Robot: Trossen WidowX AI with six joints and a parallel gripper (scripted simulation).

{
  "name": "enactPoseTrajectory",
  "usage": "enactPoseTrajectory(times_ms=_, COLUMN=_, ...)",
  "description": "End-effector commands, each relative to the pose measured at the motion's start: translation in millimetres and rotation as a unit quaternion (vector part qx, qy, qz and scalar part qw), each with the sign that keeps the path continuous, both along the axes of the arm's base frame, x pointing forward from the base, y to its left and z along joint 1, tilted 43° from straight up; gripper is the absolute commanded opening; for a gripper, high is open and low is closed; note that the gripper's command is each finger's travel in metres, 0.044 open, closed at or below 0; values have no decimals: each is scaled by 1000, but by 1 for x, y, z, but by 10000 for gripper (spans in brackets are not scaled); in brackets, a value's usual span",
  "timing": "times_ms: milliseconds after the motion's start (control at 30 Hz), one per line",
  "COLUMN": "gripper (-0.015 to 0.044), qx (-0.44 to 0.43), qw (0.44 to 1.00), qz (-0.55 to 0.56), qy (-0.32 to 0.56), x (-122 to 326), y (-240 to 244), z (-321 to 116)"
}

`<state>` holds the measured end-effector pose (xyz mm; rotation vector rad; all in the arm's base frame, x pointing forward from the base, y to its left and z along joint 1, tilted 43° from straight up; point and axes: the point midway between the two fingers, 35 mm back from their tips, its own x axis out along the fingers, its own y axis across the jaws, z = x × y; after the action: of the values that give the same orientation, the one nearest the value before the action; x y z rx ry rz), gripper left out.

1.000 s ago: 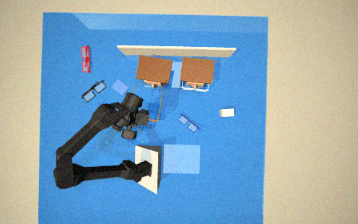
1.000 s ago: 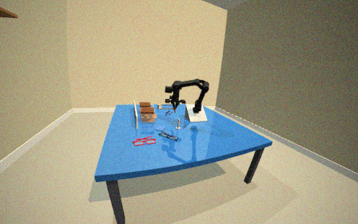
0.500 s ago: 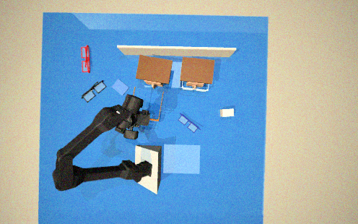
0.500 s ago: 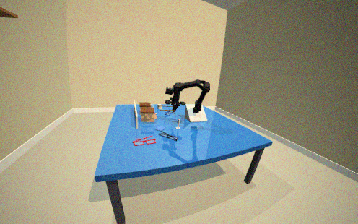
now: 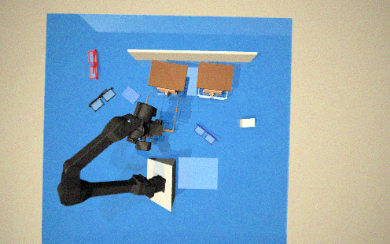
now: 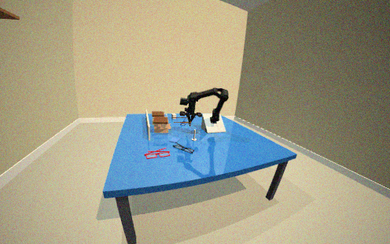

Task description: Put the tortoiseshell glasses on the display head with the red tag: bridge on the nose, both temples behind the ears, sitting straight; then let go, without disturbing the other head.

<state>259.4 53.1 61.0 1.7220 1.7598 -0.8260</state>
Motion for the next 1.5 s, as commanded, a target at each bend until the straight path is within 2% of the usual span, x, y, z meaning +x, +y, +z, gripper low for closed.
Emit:
enactPoseTrajectory(times_ms=0, gripper=0, qx=1, qw=1000, qz=-4, qy=0, x=-1, y=3, z=-4)
enactPoseTrajectory(times_ms=567, gripper=0, qx=8, qw=1000, qz=-4, qy=0, x=-1, y=11, z=-17)
enactPoseTrajectory(times_ms=1467, gripper=0, qx=8, qw=1000, qz=-4, qy=-1, x=30, y=12, z=-20)
